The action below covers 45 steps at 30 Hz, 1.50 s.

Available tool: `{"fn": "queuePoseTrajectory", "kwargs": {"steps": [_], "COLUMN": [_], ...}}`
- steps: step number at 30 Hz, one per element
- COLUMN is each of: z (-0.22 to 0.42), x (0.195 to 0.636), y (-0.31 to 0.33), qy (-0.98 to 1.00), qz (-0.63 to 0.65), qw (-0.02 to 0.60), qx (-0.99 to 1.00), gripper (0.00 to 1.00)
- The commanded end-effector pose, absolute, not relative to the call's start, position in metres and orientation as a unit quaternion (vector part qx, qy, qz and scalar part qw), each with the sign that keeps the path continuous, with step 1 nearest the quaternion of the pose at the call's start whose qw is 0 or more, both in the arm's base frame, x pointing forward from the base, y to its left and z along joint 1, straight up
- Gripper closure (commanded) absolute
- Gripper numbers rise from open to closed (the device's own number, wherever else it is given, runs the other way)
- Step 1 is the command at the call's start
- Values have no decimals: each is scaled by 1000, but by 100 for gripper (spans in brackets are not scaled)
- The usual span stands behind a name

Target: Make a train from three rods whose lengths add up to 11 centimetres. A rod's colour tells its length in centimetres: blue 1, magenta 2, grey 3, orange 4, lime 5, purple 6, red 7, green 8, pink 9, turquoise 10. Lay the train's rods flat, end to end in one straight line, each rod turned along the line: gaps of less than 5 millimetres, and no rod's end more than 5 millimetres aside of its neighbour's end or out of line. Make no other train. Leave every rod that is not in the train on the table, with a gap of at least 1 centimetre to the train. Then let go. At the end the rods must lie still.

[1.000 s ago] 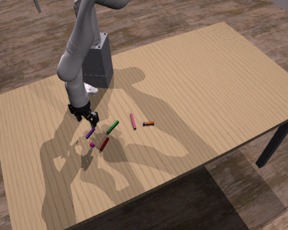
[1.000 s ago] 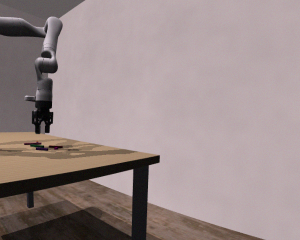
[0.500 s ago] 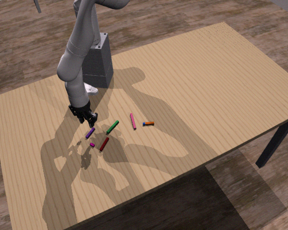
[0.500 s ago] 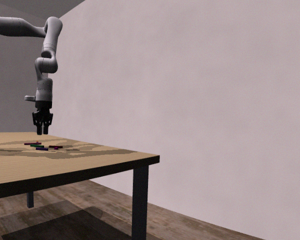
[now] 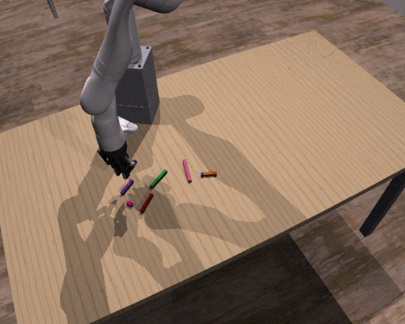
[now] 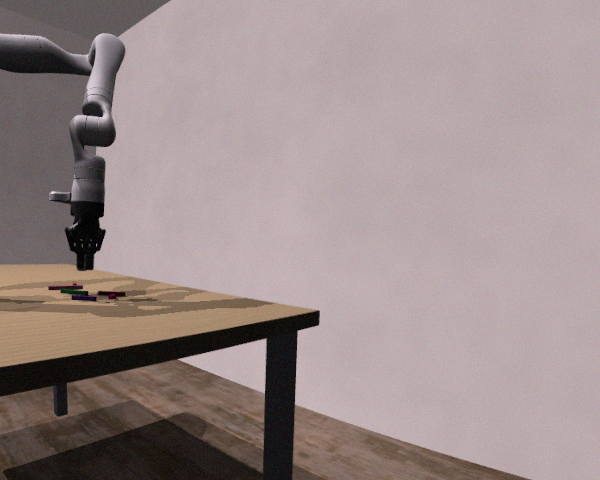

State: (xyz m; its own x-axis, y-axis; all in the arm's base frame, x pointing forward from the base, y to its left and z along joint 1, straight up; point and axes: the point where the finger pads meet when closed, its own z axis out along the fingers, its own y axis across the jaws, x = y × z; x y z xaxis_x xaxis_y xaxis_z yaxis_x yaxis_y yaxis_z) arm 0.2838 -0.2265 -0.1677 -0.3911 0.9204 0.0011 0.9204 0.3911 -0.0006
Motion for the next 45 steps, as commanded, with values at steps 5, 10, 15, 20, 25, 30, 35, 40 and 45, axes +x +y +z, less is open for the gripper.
{"fn": "queuePoseTrajectory", "kwargs": {"steps": [5,10,15,20,25,30,35,40,45], "z": [-168,-171,-176,-179,-187,-195,-200,-208,-215], "x": [284,284,284,284,283,283,283,283,282], "y": [-227,-227,-227,-227,-226,-226,-226,-226,-226], "qy": [-834,-834,-834,-834,-834,-834,-834,-834,-834], "qz": [0,0,0,0,0,0,0,0,0], "qw": [0,0,0,0,0,0,0,0,0], "qx": [-552,-552,-552,-552,-552,-552,-552,-552,-552], "gripper": [76,76,76,76,76,76,76,76,76]}}
